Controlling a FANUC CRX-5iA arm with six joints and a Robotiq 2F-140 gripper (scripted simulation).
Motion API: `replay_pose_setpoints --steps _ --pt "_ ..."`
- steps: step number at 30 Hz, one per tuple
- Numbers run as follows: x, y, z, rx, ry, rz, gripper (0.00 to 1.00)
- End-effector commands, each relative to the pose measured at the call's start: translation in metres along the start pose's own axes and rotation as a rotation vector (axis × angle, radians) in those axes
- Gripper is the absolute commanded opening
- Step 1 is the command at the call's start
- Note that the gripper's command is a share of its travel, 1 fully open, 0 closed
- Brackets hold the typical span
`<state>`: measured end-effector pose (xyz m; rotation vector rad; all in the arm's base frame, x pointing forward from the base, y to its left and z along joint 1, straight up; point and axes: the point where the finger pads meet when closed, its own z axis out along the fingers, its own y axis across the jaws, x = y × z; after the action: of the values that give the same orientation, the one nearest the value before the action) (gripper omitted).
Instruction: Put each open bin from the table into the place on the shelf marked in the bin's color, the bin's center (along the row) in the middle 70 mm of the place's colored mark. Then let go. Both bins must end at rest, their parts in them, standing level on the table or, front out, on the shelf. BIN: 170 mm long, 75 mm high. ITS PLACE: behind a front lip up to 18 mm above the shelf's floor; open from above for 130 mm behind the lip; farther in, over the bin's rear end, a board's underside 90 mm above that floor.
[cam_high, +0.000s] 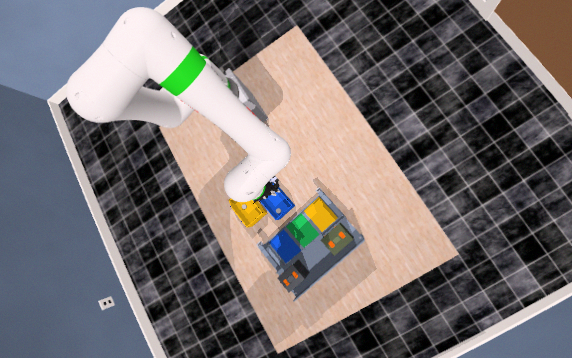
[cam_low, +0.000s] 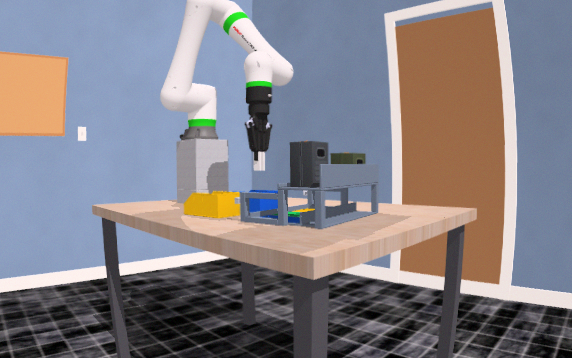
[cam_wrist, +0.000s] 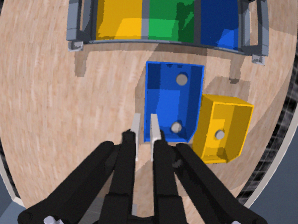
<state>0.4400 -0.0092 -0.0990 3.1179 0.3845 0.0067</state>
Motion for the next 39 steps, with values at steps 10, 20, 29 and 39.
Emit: replay_pose_setpoints --steps 10,20,29,39 --pt "0.0 0.0 0.0 0.0 0.0 0.0 0.0" --pt "0.0 0.0 0.0 0.0 0.0 0.0 0.0" --pt "0.0 0.0 0.0 0.0 0.0 0.0 0.0" --pt "-0.004 0.052 -0.003 0.0 0.0 0.004 0.0"
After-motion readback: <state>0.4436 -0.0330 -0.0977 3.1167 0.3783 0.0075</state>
